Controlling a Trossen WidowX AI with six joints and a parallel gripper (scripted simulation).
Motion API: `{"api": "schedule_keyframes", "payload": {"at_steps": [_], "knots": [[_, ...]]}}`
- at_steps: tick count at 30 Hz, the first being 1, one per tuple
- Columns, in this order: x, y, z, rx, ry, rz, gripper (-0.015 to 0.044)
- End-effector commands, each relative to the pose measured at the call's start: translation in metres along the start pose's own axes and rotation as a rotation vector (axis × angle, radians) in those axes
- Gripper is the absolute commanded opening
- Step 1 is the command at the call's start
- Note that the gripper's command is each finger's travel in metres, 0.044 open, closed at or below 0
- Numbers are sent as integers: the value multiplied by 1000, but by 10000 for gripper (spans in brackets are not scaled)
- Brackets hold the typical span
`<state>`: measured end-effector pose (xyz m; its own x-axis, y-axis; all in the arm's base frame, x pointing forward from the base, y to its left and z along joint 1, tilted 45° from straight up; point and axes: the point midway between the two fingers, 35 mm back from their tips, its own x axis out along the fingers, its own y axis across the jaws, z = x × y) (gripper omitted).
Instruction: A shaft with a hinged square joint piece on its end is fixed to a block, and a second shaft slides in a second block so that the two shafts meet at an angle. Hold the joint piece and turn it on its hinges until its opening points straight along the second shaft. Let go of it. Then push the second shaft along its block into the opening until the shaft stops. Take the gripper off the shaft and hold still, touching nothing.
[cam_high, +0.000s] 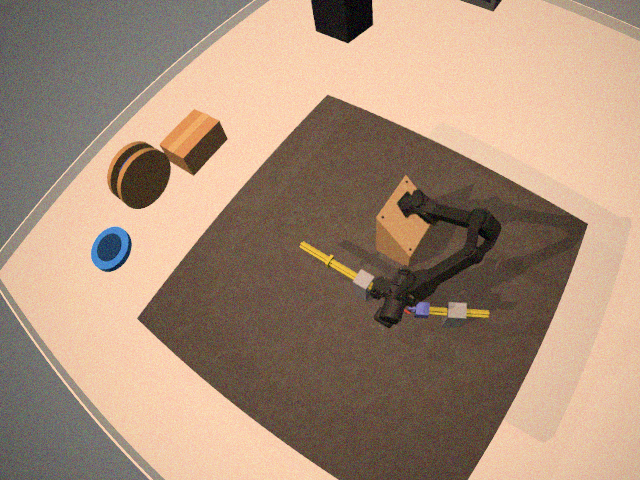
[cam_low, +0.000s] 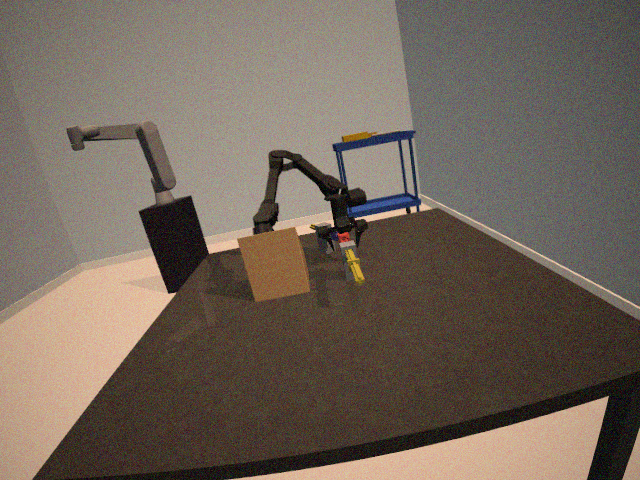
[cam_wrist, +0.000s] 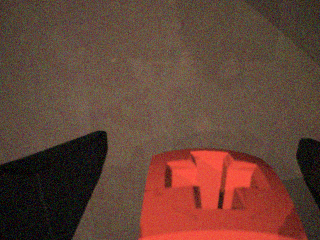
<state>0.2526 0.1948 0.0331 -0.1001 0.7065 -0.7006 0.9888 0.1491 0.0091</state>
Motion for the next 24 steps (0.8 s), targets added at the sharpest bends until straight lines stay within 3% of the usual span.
{"api": "schedule_keyframes", "payload": {"at_steps": [1, 6, 13, 24], "knots": [[0, 0, 0, -1, 0, 0, 440], [-27, 0, -1, -7, -41, 17, 440], [-30, 0, -1, -13, -44, 18, 440], [-60, 5, 3, -371, -50, 7, 440]]}}
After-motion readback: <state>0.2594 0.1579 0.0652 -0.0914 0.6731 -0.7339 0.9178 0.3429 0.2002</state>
